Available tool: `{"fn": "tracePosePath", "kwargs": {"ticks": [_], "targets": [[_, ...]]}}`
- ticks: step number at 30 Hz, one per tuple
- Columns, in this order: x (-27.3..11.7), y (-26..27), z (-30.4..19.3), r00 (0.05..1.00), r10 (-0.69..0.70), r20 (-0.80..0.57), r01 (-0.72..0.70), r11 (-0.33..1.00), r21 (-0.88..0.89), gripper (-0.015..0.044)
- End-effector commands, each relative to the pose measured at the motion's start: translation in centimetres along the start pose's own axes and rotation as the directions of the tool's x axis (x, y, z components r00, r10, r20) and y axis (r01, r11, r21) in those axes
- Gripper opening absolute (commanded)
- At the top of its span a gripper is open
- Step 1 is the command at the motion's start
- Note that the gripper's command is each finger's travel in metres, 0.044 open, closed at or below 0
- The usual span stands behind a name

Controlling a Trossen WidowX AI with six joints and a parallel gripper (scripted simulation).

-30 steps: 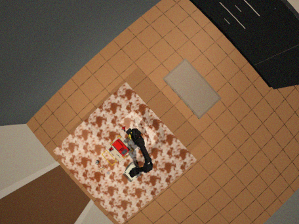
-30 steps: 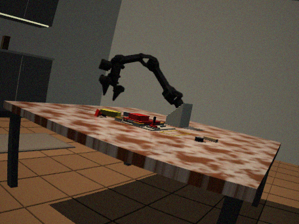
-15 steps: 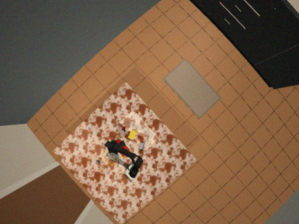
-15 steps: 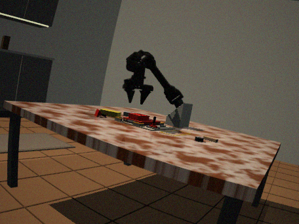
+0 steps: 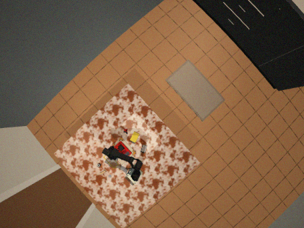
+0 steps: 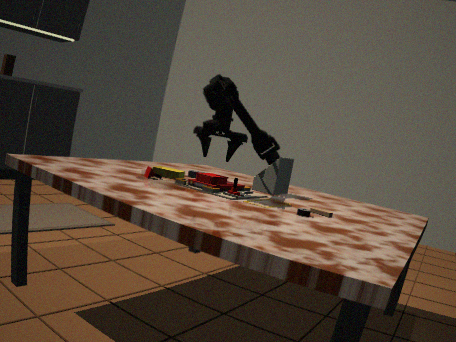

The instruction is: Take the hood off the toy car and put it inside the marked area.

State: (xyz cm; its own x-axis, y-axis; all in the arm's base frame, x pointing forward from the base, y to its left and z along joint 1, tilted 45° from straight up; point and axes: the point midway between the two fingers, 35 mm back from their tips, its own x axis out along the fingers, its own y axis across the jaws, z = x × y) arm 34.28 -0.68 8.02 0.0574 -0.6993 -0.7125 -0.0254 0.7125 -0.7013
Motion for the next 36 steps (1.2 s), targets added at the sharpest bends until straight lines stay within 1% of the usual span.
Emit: {"fn": "tracePosePath", "kwargs": {"ticks": [1, 36], "targets": [[0.2, 0.0, 0.0, 1.0, -0.005, 0.002, 0.005, 1.0, -0.008, 0.044], [3.0, 0.1, 0.1, 1.0, -0.005, 0.002, 0.005, 1.0, -0.008, 0.044]]}}
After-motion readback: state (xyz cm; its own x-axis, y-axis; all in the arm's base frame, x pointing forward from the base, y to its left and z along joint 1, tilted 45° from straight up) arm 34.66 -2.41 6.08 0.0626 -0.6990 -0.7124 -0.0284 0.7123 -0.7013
